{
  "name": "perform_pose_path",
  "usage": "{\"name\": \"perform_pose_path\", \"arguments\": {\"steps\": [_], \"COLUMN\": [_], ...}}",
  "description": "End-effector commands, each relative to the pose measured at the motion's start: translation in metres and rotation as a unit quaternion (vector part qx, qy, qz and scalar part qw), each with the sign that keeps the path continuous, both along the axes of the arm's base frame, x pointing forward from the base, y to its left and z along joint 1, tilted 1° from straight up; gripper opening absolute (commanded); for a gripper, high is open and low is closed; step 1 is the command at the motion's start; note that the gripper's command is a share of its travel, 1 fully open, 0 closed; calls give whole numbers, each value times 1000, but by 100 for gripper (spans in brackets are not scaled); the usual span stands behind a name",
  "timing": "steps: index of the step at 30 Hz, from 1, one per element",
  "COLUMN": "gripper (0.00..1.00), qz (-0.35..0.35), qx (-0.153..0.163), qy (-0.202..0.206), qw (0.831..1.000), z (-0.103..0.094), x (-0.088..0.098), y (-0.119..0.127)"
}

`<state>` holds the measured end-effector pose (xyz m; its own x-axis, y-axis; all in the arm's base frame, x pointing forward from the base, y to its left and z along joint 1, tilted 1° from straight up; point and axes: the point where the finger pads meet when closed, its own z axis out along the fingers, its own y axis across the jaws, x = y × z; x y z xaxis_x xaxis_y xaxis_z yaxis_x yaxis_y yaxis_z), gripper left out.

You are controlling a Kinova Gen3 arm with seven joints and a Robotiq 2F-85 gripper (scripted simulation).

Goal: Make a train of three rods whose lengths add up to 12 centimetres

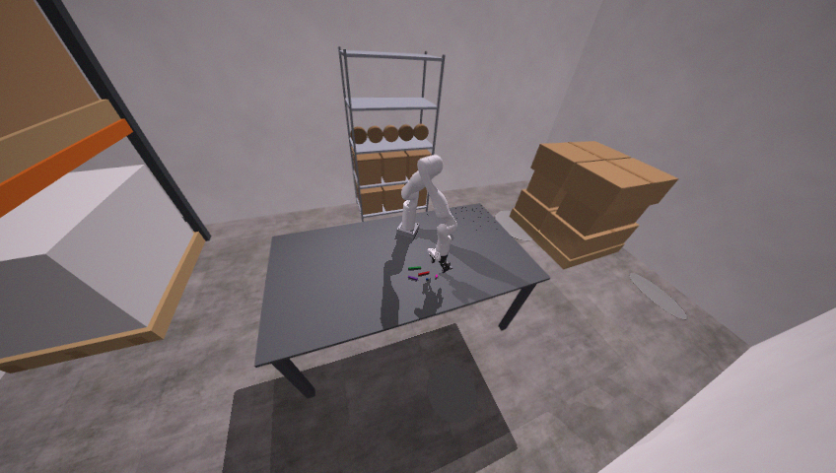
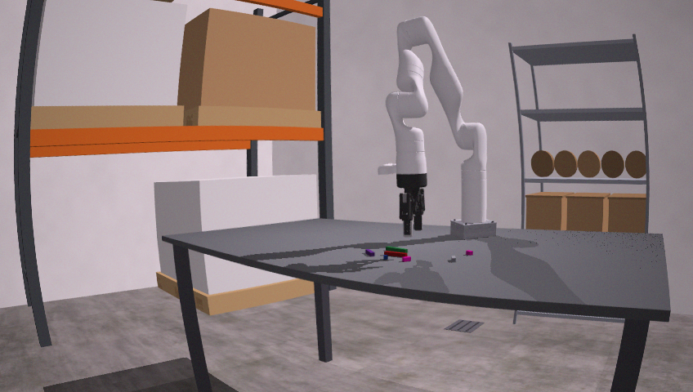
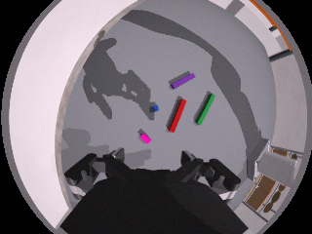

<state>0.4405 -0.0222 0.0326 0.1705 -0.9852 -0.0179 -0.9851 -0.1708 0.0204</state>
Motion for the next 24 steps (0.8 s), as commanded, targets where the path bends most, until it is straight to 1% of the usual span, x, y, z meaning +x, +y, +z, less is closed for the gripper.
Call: {"name": "perform_pose_path", "arguments": {"steps": [1, 9, 24], "gripper": [100, 100, 100], "qz": [-41, -114, -159], "qx": [0, -1, -1], "qy": [-9, -15, -18], "qw": [999, 993, 987], "z": [5, 7, 9], "x": [7, 13, 16], "y": [2, -1, -3]}}
